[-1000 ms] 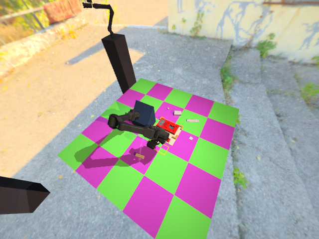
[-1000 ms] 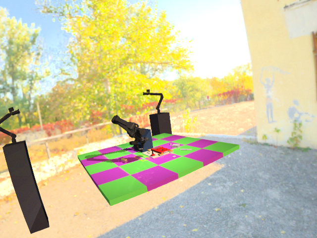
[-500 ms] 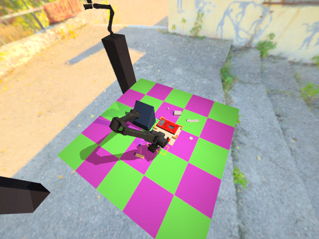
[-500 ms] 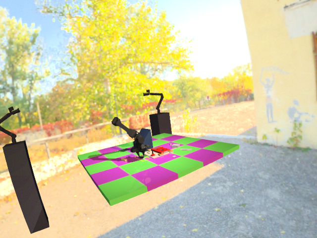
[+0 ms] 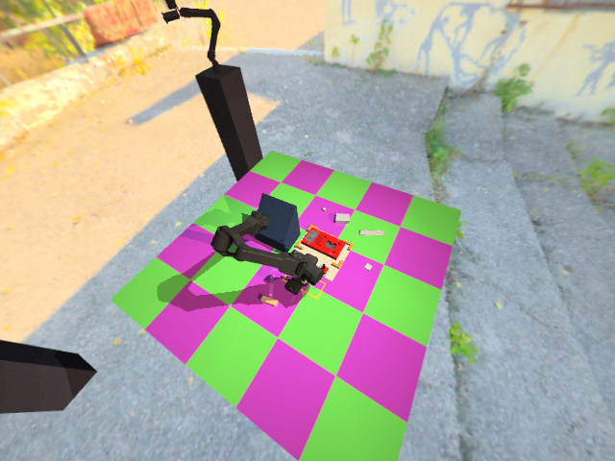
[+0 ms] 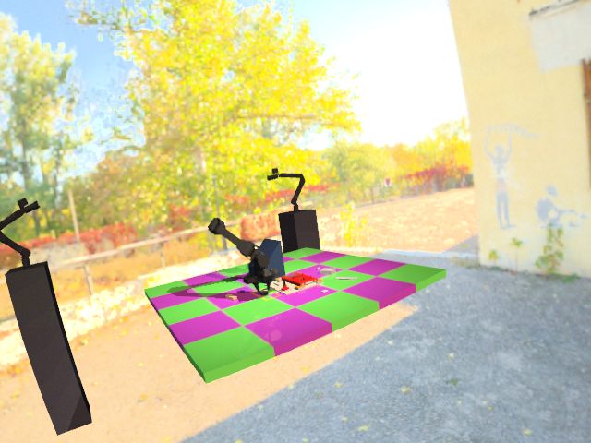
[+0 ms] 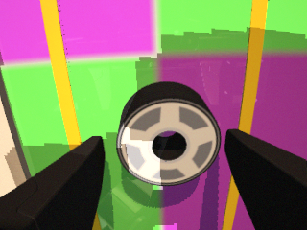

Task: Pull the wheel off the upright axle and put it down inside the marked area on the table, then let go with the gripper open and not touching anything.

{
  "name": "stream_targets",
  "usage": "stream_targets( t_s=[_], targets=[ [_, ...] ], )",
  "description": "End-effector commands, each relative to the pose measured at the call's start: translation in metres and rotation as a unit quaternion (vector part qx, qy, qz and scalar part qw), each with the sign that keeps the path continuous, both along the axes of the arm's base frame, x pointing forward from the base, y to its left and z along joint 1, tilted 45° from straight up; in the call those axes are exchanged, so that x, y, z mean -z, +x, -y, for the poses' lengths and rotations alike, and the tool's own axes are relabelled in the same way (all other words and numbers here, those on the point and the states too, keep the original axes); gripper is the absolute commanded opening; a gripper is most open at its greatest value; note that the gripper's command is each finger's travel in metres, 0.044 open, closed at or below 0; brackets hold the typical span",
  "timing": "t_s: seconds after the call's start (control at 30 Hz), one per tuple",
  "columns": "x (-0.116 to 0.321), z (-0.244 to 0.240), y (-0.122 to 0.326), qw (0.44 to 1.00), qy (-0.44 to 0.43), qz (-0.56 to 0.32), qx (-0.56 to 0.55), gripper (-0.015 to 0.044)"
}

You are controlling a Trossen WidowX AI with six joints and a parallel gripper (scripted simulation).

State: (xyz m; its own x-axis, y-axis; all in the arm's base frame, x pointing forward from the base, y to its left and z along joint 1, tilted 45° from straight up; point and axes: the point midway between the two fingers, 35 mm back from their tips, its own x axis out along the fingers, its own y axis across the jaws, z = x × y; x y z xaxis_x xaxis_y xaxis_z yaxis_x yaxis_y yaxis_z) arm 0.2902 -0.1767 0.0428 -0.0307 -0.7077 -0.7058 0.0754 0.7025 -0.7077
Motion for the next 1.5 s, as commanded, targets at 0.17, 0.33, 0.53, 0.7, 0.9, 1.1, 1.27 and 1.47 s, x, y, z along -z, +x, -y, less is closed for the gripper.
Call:
stream_targets(
  t_s=[0.17,0.33,0.53,0.7,0.9,1.1,1.27,1.47],
  targets=[
    [-0.04,-0.04,0.003,1.0,0.002,0.002,-0.004,0.03],
    [-0.035,-0.04,0.003,1.0,0.005,0.001,-0.008,0.0326],
    [-0.04,-0.091,-0.048,1.0,0.009,0.0,-0.006,0.044],
    [-0.043,-0.107,-0.074,1.0,0.005,-0.001,-0.004,0.044],
    [-0.043,-0.107,-0.074,1.0,0.005,-0.001,-0.004,0.044],
    [-0.043,-0.107,-0.074,1.0,0.005,-0.001,-0.004,0.044],
    [-0.043,-0.107,-0.074,1.0,0.005,-0.001,-0.004,0.044],
    [-0.043,-0.107,-0.074,1.0,0.005,-0.001,-0.004,0.044]
  ],
)
